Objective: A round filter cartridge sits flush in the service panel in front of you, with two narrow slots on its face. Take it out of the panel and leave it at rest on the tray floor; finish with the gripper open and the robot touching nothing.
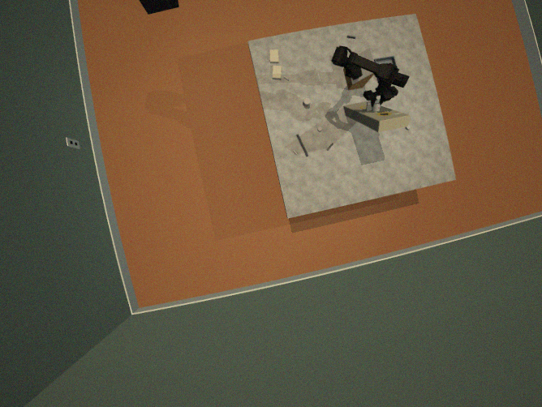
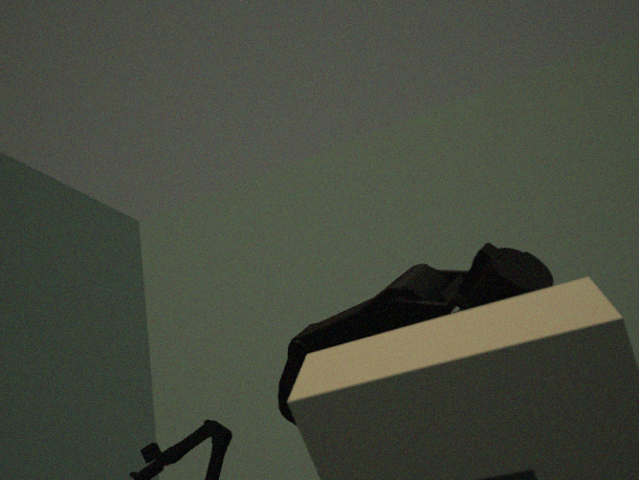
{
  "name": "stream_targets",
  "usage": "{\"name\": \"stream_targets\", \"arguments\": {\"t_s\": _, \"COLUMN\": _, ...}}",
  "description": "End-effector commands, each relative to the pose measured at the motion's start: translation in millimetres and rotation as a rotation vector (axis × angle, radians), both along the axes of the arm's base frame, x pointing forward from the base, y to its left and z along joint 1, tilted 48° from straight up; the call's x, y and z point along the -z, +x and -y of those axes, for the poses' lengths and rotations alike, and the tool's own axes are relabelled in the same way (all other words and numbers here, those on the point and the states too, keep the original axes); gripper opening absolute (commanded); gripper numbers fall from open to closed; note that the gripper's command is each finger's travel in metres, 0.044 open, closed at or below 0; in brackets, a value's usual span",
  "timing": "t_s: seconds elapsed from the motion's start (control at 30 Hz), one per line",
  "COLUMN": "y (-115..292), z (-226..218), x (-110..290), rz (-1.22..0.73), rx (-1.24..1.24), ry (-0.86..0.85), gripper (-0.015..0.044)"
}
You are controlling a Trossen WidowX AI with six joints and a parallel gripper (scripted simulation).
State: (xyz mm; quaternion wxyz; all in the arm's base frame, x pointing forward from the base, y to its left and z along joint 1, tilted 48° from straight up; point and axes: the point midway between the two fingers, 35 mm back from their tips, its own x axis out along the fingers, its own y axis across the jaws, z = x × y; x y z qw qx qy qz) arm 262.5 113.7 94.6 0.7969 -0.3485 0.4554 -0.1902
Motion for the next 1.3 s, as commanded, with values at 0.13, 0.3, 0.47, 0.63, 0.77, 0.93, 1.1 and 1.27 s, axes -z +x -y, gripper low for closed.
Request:
{"name": "stream_targets", "arguments": {"t_s": 0.13, "y": 5.0, "z": -5.8, "x": -4.9, "rz": 0.000, "rx": 0.001, "ry": 0.002, "gripper": 0.0002}}
{"name": "stream_targets", "arguments": {"t_s": 0.3, "y": 13.6, "z": -14.9, "x": -13.7, "rz": 0.000, "rx": 0.000, "ry": 0.000, "gripper": 0.0000}}
{"name": "stream_targets", "arguments": {"t_s": 0.47, "y": 6.6, "z": -28.8, "x": -24.1, "rz": -0.003, "rx": -0.011, "ry": 0.005, "gripper": 0.0000}}
{"name": "stream_targets", "arguments": {"t_s": 0.63, "y": -5.4, "z": -47.4, "x": -39.9, "rz": -0.006, "rx": -0.026, "ry": 0.010, "gripper": 0.0000}}
{"name": "stream_targets", "arguments": {"t_s": 0.77, "y": -16.4, "z": -60.8, "x": -53.1, "rz": -0.006, "rx": -0.037, "ry": 0.011, "gripper": 0.0000}}
{"name": "stream_targets", "arguments": {"t_s": 0.93, "y": -29.4, "z": -73.7, "x": -68.0, "rz": -0.006, "rx": -0.049, "ry": 0.010, "gripper": 0.0000}}
{"name": "stream_targets", "arguments": {"t_s": 1.1, "y": -27.3, "z": -84.7, "x": -56.3, "rz": -0.006, "rx": -0.040, "ry": 0.010, "gripper": 0.0000}}
{"name": "stream_targets", "arguments": {"t_s": 1.27, "y": -25.0, "z": -99.9, "x": -38.0, "rz": -0.005, "rx": -0.027, "ry": 0.009, "gripper": 0.0000}}
